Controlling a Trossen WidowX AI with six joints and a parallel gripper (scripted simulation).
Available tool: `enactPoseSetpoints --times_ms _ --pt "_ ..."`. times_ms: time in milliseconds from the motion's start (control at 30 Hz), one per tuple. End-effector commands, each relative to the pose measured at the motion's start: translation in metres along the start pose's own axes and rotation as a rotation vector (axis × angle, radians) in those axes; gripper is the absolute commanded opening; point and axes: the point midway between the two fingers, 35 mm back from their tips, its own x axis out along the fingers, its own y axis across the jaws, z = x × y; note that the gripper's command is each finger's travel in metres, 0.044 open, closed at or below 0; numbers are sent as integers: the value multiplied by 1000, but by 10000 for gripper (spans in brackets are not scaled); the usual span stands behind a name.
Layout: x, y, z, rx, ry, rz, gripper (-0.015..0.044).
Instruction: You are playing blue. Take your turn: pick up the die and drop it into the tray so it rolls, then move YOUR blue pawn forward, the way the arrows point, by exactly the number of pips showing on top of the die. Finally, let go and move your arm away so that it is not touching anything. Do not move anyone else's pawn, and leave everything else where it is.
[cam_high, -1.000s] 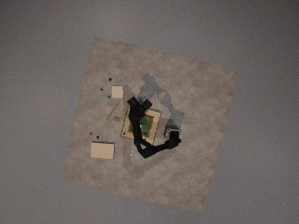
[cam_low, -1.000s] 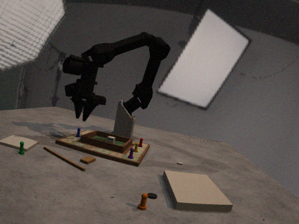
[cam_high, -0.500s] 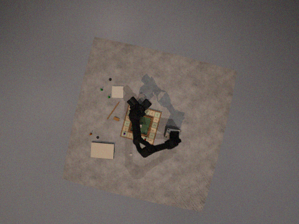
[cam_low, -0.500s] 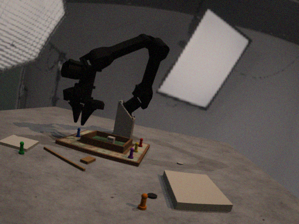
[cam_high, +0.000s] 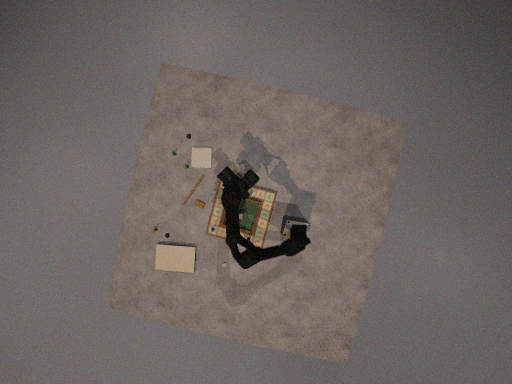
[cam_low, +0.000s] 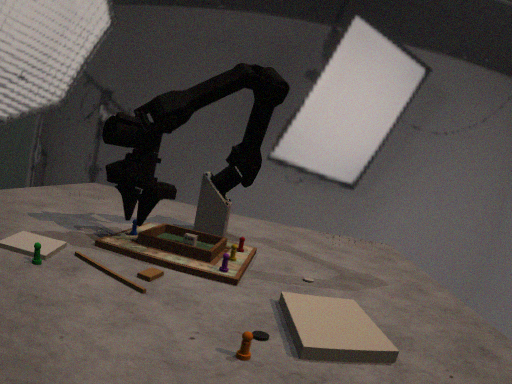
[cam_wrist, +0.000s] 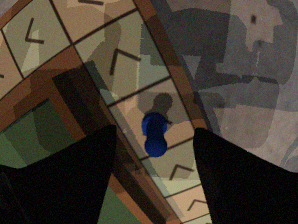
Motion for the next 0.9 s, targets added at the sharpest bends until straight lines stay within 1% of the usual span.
enactPoseSetpoints --times_ms 0,267,467,667,800,867 --pt "12 -1 -5 11 17 3 200" --pt "18 -1 -6 11 18 3 200" --pt "18 -1 -6 11 18 3 43" --pt "18 -1 -6 11 18 3 3" --pt "16 -1 -5 11 17 3 0" --pt "6 -1 -3 12 16 1 0"
